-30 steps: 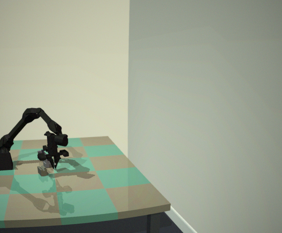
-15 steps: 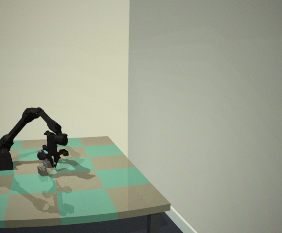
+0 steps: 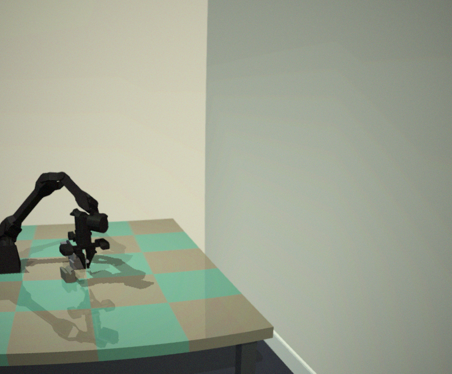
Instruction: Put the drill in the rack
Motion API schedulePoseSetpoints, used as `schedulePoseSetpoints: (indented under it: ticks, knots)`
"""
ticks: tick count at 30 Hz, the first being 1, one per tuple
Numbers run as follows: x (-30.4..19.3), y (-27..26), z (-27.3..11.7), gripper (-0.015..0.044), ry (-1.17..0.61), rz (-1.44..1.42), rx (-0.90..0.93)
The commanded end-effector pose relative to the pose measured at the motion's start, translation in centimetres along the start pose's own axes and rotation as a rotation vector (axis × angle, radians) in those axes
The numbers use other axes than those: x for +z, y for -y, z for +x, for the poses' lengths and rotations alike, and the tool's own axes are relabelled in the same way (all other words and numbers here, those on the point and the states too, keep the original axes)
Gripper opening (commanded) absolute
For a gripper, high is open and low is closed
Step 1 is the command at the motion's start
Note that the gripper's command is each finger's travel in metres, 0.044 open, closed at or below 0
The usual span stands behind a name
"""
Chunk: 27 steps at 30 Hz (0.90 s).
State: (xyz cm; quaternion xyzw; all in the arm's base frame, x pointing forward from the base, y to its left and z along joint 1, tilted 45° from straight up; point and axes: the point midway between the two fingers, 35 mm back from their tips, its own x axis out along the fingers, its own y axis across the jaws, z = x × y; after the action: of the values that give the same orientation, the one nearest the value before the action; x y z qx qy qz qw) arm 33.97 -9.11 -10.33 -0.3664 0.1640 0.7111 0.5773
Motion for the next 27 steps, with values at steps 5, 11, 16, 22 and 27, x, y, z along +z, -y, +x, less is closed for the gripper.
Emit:
schedulePoseSetpoints:
  ticks: [5,11,16,22,27]
  knots:
    - [-0.03,0.07,-0.41,0.0000,-0.006,-0.005,-0.001]
    - [-0.01,0.07,-0.54,0.0000,-0.006,-0.005,-0.001]
    - [0.01,0.07,-0.65,0.0000,-0.006,-0.005,-0.001]
    - [0.02,0.07,-0.78,0.0000,-0.006,-0.005,-0.001]
    - [0.03,0.08,-0.89,0.0000,-0.006,-0.005,-0.001]
